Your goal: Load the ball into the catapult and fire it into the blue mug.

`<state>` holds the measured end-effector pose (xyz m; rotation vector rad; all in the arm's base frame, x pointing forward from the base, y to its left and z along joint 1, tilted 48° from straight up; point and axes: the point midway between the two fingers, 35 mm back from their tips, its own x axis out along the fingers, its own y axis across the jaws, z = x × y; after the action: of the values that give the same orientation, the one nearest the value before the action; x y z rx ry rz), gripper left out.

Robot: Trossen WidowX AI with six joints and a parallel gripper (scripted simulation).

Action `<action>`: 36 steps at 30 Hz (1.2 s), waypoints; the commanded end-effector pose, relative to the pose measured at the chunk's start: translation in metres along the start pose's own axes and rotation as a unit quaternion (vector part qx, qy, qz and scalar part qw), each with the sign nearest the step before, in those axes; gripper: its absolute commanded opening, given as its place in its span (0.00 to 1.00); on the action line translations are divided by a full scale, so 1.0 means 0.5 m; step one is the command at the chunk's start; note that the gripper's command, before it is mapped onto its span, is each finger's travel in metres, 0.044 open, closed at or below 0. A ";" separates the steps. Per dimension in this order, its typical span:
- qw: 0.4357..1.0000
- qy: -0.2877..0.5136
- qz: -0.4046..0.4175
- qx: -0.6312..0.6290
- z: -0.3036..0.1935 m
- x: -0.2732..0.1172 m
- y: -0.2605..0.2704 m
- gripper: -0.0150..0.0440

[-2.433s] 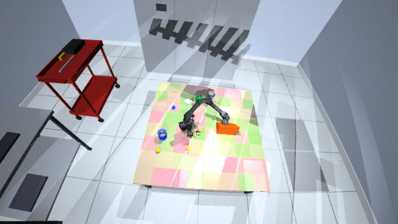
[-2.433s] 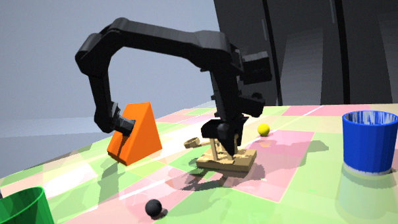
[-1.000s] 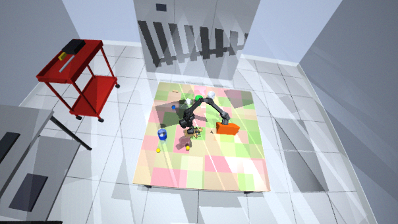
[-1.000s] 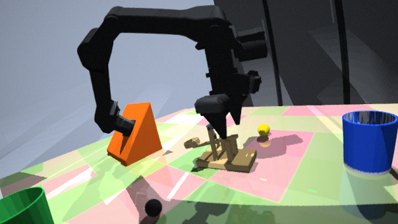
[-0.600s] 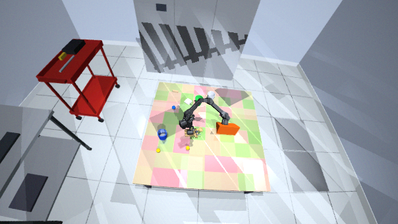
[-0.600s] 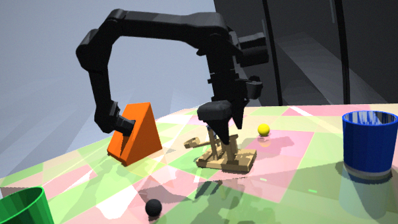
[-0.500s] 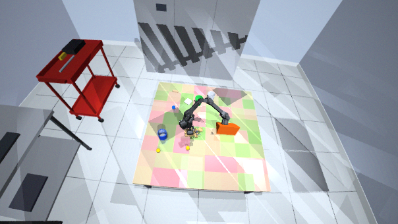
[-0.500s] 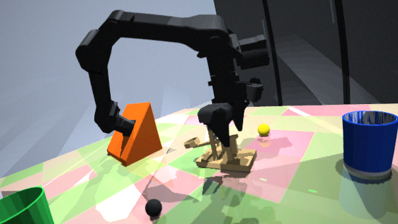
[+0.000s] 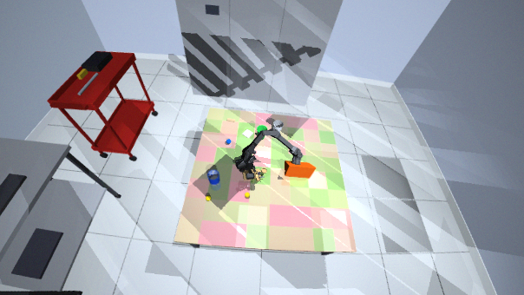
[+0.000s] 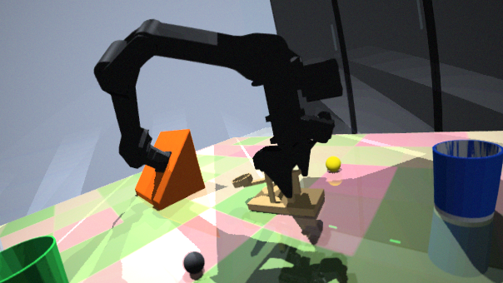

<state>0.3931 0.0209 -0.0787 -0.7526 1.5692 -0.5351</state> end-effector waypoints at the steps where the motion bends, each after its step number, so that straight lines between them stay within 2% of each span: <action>1: 1.000 0.001 -0.003 -0.004 -0.004 0.017 0.000 1.00; 6: 1.000 0.002 -0.004 -0.004 -0.005 0.024 0.000 1.00; 18: 1.000 0.001 0.000 0.000 -0.002 0.017 -0.001 0.47; 23: 1.000 0.001 0.000 0.000 -0.002 0.017 -0.001 0.41; 25: 1.000 0.001 0.000 0.000 0.000 -0.005 0.000 0.32; 27: 1.000 0.001 0.001 -0.001 -0.001 -0.060 0.001 0.25; 29: 1.000 0.001 0.001 -0.001 -0.002 -0.083 0.001 0.25; 36: 1.000 0.001 0.000 -0.002 -0.002 -0.077 0.002 0.25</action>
<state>0.3918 0.0466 -0.0558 -0.7670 1.5774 -0.5332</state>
